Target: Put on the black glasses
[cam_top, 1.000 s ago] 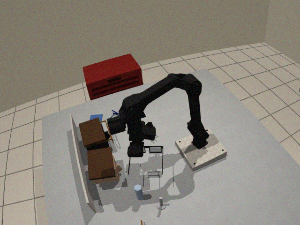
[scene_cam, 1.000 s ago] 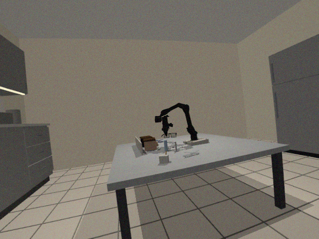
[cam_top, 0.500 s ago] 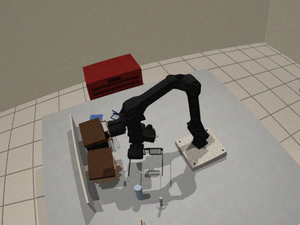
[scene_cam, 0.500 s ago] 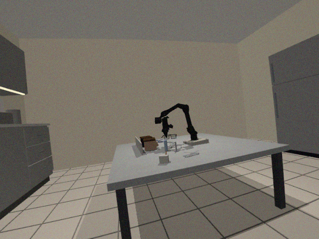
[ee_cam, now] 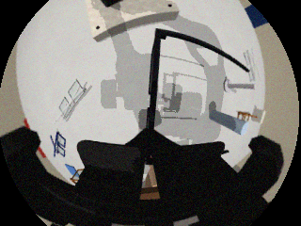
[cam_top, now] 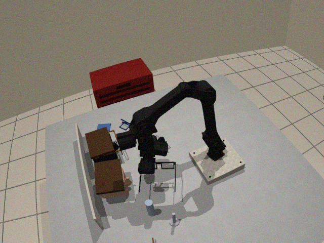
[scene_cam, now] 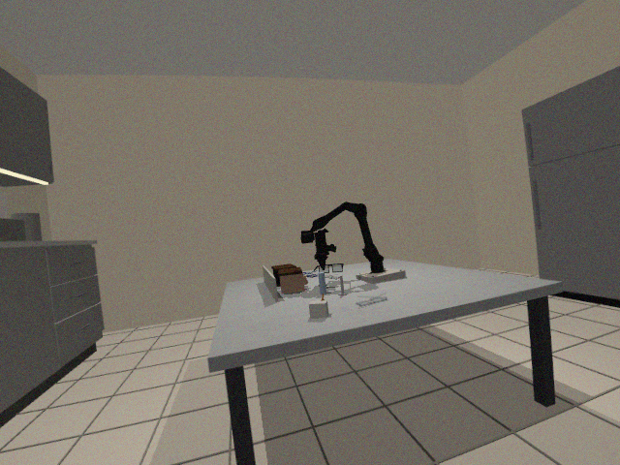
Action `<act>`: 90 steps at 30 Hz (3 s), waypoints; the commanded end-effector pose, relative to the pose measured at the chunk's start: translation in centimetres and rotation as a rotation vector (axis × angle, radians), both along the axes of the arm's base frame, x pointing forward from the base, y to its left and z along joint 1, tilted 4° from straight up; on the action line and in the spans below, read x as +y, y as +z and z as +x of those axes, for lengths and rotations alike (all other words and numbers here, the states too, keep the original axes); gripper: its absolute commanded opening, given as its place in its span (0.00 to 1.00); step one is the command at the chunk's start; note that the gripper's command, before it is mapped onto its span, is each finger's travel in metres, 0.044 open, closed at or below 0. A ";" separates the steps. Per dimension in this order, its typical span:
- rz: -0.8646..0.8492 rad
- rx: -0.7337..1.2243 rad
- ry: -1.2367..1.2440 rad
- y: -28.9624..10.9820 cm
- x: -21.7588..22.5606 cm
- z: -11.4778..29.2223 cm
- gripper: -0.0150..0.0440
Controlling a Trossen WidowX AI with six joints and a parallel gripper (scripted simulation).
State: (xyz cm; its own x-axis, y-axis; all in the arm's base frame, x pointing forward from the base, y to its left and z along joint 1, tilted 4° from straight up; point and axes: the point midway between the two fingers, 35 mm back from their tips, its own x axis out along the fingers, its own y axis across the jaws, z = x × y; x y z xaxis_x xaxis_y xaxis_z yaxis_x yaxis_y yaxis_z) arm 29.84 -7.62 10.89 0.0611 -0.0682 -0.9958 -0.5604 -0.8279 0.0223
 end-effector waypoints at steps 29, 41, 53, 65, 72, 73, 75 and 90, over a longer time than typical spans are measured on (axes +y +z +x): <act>0.004 0.002 0.005 -2.9 -0.1 0.1 0.25; 0.004 0.002 0.005 -4.0 -0.2 0.1 0.25; 0.004 0.002 0.005 -5.0 -0.2 0.0 0.25; 0.004 0.002 0.005 -6.0 -0.2 -0.1 0.25; 0.000 0.001 0.000 -6.0 -0.3 0.0 0.34; 0.000 0.001 0.000 -6.0 -0.3 0.0 0.39; 0.000 0.001 0.000 -6.0 -0.3 0.0 0.44; 0.002 0.001 0.002 -5.7 0.1 0.2 0.44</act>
